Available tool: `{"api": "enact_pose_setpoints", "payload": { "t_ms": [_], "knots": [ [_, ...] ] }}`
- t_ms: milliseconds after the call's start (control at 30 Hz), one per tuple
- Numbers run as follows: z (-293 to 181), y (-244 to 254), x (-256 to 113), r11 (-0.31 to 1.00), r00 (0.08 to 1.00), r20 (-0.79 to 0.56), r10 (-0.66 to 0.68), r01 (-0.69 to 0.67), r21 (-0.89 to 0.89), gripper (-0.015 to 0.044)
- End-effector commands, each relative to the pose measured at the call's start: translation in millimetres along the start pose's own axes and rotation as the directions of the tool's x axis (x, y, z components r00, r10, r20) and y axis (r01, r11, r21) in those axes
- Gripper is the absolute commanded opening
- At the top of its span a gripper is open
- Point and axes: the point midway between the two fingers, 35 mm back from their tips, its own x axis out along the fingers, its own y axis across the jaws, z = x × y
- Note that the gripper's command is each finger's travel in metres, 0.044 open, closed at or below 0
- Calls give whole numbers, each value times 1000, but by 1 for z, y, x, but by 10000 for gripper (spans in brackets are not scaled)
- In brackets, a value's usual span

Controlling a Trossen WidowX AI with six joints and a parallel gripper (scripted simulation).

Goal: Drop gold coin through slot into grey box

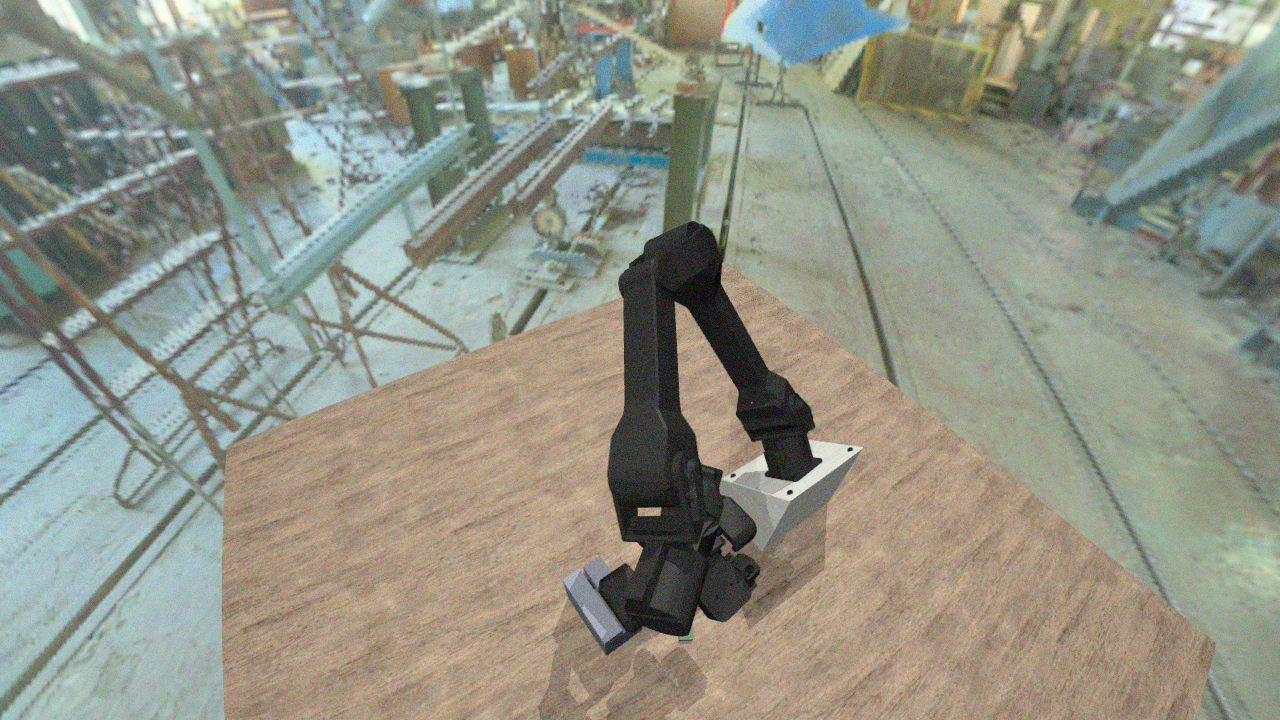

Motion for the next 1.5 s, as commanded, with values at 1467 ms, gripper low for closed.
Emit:
{"api": "enact_pose_setpoints", "payload": {
  "t_ms": [1467],
  "knots": [
    [-47,-74,0,1000,1000,-4,-2,2,5,0]
  ]
}}
